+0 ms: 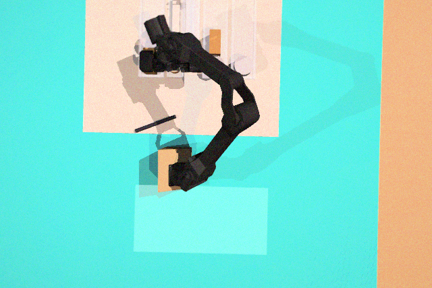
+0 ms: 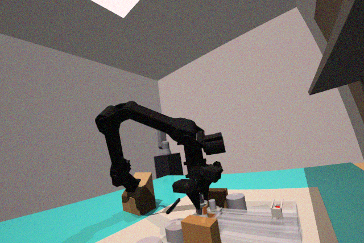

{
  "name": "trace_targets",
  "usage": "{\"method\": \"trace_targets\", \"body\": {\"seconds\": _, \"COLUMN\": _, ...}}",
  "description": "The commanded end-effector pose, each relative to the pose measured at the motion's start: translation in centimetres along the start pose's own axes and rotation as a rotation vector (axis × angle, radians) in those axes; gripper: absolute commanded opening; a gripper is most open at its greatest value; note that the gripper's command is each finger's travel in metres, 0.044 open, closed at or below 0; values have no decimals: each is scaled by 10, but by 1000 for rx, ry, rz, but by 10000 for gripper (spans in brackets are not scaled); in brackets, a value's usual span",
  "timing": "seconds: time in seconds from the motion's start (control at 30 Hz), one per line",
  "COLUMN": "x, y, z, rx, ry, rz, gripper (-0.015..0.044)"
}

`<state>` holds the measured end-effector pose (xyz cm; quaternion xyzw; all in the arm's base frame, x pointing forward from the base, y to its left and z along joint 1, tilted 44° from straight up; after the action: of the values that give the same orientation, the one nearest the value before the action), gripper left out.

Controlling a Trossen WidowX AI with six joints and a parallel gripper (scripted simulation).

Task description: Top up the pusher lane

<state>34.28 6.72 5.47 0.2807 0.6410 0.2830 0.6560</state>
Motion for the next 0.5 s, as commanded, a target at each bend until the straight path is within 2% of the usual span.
{"method": "trace_targets", "body": {"seconds": 0.0, "x": -1, "y": -3, "z": 3, "rx": -11, "ry": -10, "rz": -9, "gripper": 0}}
{"method": "trace_targets", "body": {"seconds": 0.47, "x": -1, "y": -7, "z": 2, "rx": -11, "ry": -10, "rz": -9, "gripper": 0}}
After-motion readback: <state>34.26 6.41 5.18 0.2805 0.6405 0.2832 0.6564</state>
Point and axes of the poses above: the point midway between the two fingers, 35 mm back from their tips, its own y axis back along the fingers, its own x axis across the jaws, z = x × y, the point moved 10 cm from there along y, back along the fingers
